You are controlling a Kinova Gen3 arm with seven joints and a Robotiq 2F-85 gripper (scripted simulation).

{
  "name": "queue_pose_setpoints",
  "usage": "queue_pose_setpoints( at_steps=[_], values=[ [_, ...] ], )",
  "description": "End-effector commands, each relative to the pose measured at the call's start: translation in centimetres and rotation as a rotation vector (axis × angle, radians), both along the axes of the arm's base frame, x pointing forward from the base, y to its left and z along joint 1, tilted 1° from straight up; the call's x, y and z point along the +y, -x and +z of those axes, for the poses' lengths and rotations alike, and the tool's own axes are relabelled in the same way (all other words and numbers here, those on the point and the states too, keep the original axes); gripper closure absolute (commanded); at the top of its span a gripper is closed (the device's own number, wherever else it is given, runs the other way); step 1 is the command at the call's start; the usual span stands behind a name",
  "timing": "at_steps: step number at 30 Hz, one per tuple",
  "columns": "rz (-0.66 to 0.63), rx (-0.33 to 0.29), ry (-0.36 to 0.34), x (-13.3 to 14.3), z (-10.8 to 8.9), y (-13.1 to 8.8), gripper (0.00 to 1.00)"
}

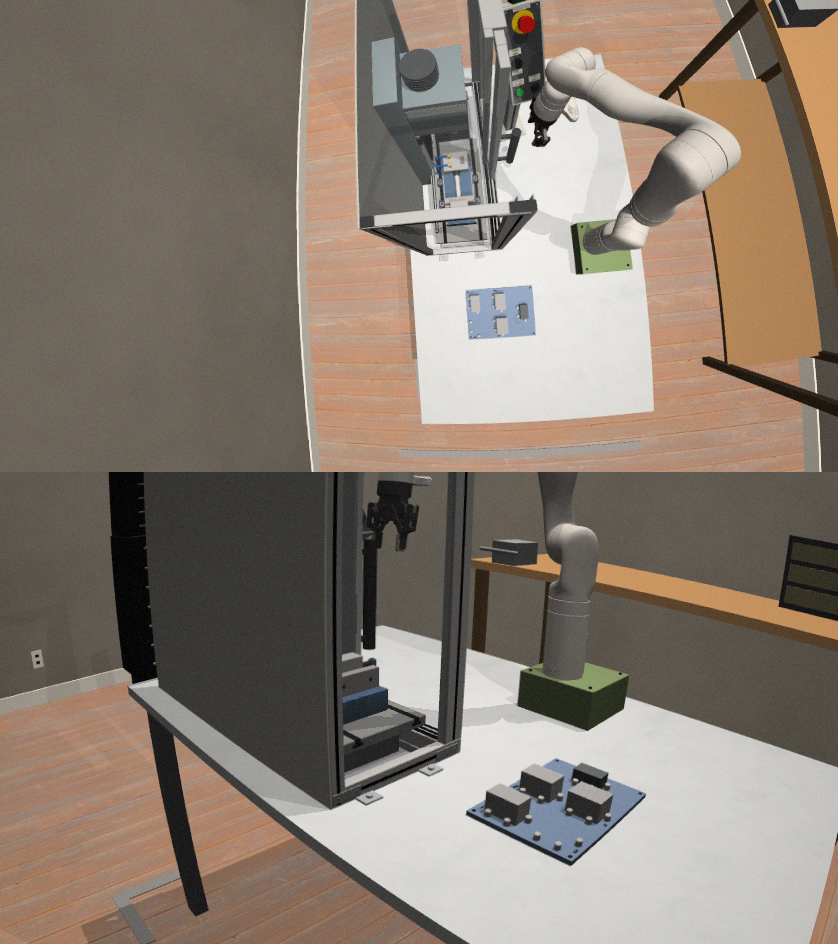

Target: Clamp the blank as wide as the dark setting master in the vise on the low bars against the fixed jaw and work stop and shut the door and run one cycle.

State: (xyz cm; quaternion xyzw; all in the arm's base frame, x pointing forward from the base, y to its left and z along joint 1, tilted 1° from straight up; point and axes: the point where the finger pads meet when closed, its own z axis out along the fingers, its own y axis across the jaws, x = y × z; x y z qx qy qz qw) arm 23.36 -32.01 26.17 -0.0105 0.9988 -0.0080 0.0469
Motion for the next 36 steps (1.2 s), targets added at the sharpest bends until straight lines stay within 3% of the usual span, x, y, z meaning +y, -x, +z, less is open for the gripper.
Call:
queue_pose_setpoints(
  at_steps=[1,3,16,20,36],
  values=[
    [-0.004,-0.004,-0.004,0.1,0.0,-1.7,0.20],
    [-0.006,-0.006,-0.006,0.2,0.0,-2.9,0.20],
    [-0.002,-0.003,0.000,0.0,0.0,-3.0,0.20],
    [-0.006,-0.006,-0.006,0.4,-0.1,-5.1,0.20],
    [-0.005,-0.006,-0.005,0.3,-0.1,-5.0,0.20]
  ],
)
